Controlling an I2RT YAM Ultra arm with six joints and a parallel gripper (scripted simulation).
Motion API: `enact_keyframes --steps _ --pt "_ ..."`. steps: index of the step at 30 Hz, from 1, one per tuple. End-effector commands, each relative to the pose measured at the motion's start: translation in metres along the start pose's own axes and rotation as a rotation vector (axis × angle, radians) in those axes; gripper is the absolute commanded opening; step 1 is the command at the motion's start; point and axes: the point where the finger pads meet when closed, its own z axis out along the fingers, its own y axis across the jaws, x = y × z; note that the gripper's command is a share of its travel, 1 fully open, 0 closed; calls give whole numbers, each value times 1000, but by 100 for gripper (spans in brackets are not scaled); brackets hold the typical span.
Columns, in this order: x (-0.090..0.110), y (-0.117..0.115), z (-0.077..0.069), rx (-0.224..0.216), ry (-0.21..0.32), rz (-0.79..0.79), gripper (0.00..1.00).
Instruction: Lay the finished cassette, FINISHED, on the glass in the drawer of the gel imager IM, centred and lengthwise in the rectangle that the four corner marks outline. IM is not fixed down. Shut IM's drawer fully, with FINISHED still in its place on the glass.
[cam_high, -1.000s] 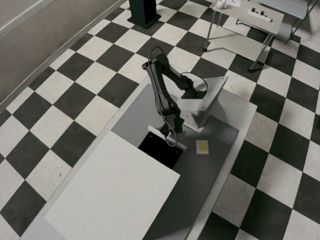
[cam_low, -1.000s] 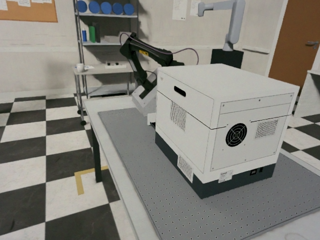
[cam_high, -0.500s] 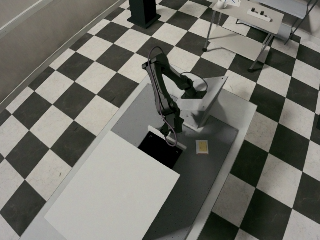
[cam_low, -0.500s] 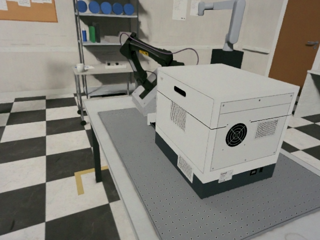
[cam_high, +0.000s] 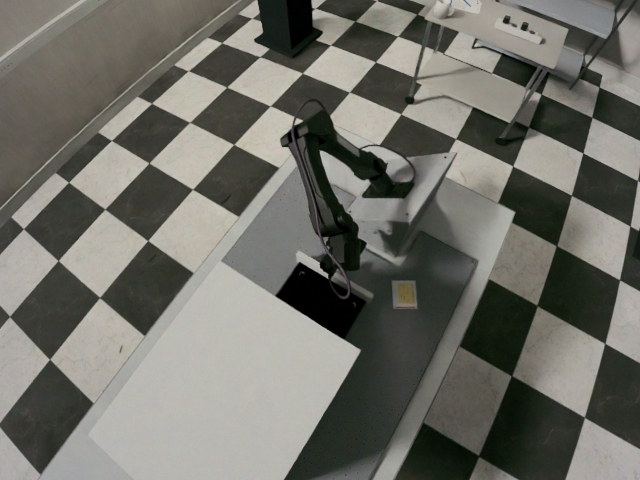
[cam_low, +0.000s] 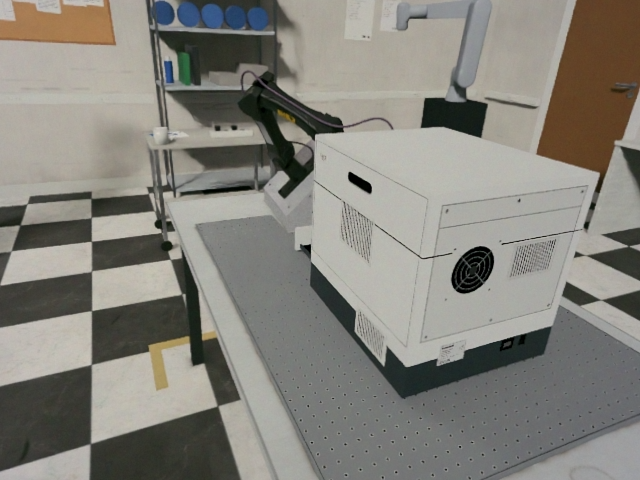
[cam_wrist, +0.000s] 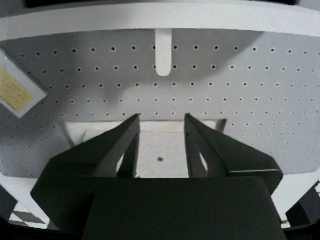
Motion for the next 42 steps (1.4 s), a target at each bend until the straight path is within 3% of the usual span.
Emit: enact_keyframes --steps 1,4,5,42 --pt "-10 8 16 1 -54 -19 35" --pt "-14 7 5 -11 -93 -11 35" --pt "-28 7 -4 -26 -120 15 35" --pt "-28 7 -4 -27 -122 16 35"
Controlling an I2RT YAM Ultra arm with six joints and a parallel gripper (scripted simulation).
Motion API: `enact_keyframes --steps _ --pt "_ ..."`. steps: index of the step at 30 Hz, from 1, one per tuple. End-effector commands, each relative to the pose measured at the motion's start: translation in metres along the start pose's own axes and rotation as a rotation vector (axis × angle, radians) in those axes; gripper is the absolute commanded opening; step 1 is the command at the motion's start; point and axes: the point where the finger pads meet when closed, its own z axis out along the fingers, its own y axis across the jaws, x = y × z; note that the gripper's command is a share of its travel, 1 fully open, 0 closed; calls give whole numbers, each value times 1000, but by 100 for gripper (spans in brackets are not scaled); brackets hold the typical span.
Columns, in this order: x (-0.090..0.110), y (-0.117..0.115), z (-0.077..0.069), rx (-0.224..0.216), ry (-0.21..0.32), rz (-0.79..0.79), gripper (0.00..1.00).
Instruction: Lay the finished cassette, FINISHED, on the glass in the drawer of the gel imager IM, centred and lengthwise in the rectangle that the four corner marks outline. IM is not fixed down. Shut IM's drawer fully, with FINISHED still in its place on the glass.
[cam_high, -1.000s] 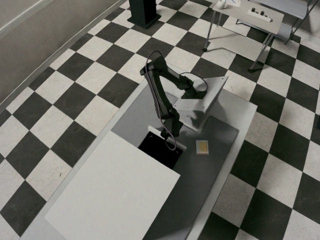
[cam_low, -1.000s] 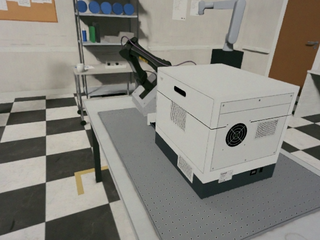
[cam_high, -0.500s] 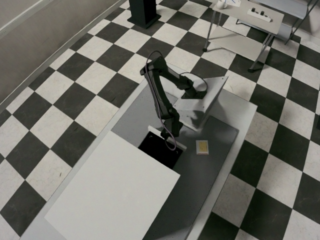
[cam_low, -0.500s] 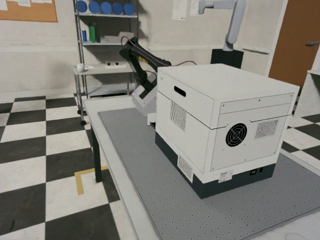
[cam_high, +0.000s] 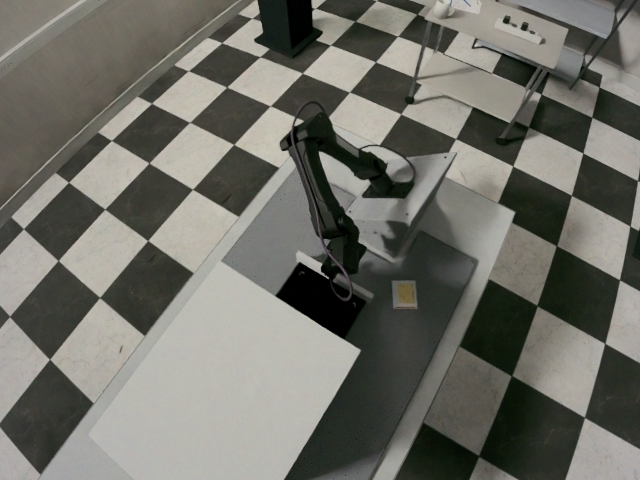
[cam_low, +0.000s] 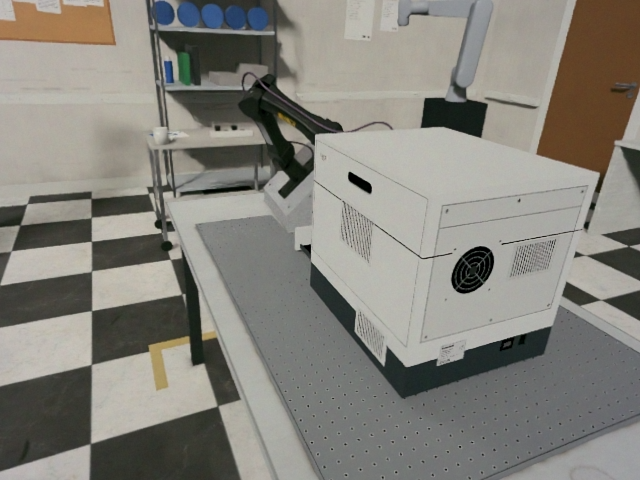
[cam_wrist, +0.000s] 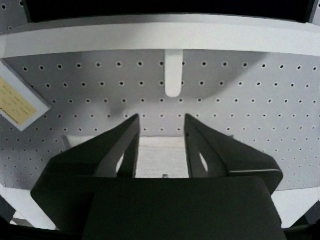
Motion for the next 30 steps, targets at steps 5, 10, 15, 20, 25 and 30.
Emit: enact_keyframes --steps 5,10,15,20,25,30 --pt "-18 1 -17 -13 -76 19 35" --pt "-18 1 -17 -13 -76 19 35" --pt "-18 1 -17 -13 -76 19 35" --pt "-18 1 -17 -13 -76 19 35" --pt "-18 1 -17 -13 -76 19 35" --pt "-9 28 -5 -13 -44 -138 35"
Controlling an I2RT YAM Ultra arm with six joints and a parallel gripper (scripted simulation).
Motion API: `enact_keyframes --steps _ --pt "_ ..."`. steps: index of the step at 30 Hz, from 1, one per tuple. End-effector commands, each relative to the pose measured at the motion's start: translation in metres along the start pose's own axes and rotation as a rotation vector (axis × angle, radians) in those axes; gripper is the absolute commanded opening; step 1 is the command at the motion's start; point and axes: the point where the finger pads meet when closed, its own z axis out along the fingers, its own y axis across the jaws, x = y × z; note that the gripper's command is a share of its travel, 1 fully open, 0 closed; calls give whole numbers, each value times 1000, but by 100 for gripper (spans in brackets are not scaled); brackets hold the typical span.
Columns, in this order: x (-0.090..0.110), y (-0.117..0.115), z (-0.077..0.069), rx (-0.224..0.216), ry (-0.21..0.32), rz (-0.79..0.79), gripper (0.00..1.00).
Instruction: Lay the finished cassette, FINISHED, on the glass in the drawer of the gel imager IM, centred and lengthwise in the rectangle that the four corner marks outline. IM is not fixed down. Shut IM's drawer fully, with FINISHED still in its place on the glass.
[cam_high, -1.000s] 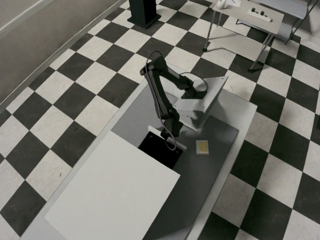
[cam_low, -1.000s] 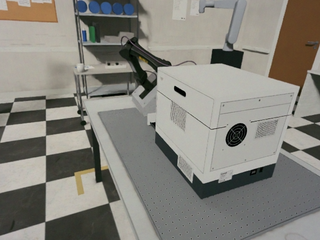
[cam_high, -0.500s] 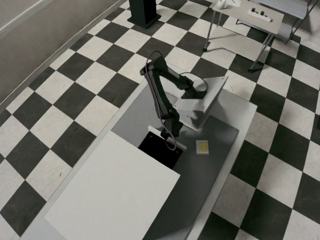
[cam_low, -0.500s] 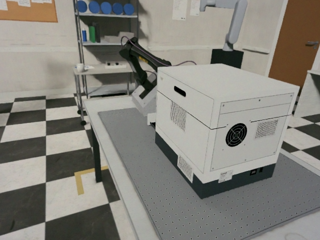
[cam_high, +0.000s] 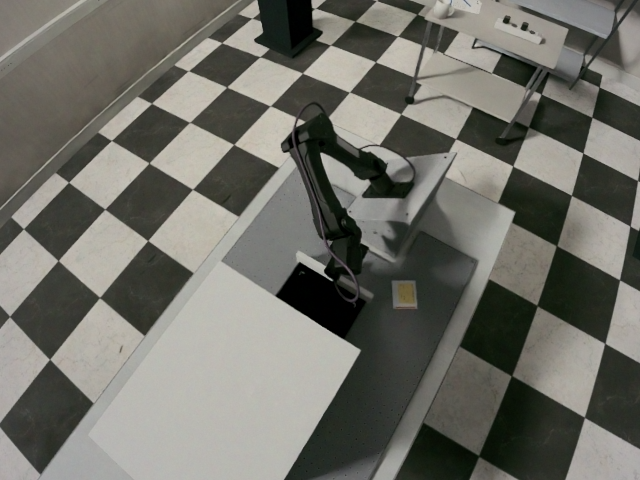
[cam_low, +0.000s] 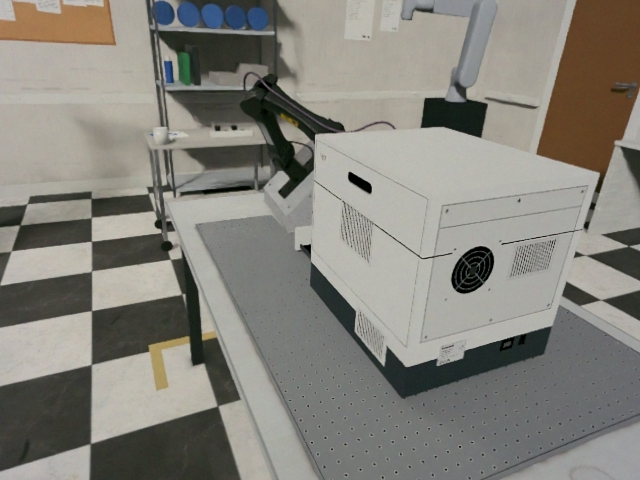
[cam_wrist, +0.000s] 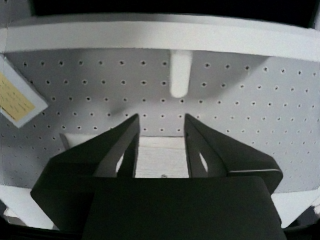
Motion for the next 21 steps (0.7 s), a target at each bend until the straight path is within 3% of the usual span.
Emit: enact_keyframes --steps 1,3,14,21 --pt "-10 27 -6 -18 -43 -124 35" --pt "-10 27 -6 -18 -43 -124 35" --pt "-4 82 4 -13 -45 -492 35" --pt "0 107 8 -14 -45 -505 35"
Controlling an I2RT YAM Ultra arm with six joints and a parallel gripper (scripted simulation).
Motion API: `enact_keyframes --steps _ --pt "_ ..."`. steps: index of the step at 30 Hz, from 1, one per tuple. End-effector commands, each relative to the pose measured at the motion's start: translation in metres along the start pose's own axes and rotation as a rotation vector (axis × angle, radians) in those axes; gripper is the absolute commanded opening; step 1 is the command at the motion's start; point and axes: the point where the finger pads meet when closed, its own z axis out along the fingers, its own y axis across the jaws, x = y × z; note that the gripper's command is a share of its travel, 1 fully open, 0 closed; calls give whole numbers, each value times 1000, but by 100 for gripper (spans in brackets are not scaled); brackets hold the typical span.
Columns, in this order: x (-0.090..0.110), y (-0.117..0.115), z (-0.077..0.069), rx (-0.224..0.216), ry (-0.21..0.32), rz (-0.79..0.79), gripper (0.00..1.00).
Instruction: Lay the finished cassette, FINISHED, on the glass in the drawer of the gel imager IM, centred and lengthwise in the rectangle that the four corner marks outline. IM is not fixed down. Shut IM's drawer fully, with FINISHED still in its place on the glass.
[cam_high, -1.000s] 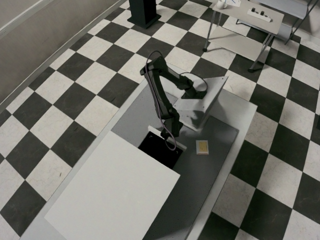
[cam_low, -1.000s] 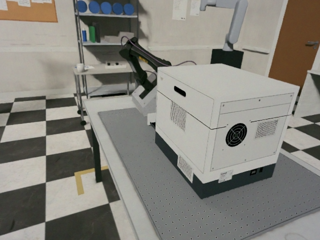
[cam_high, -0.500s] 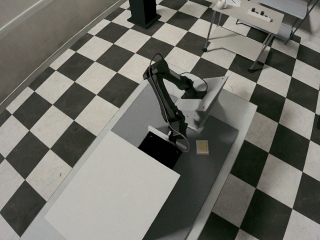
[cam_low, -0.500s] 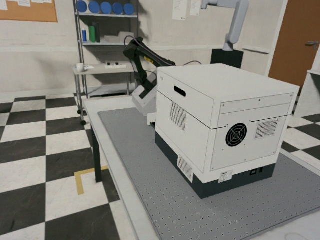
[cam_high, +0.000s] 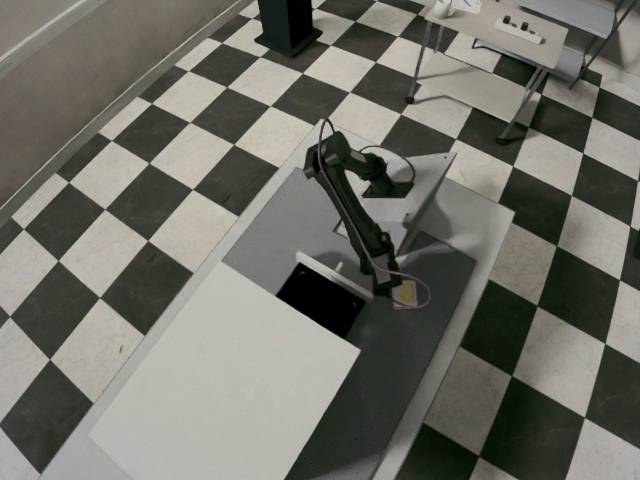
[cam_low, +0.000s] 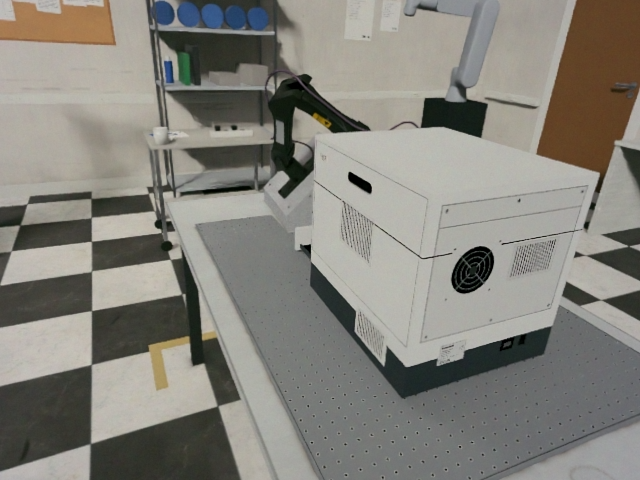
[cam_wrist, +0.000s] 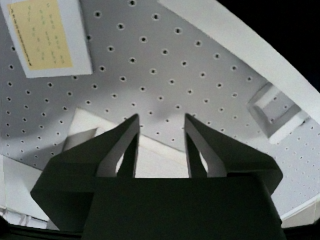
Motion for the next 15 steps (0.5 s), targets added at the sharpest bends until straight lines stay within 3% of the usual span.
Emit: enact_keyframes --steps 1,15 --pt "-22 16 -8 -18 -52 8 35" --pt "-41 75 2 -14 -32 -5 35"
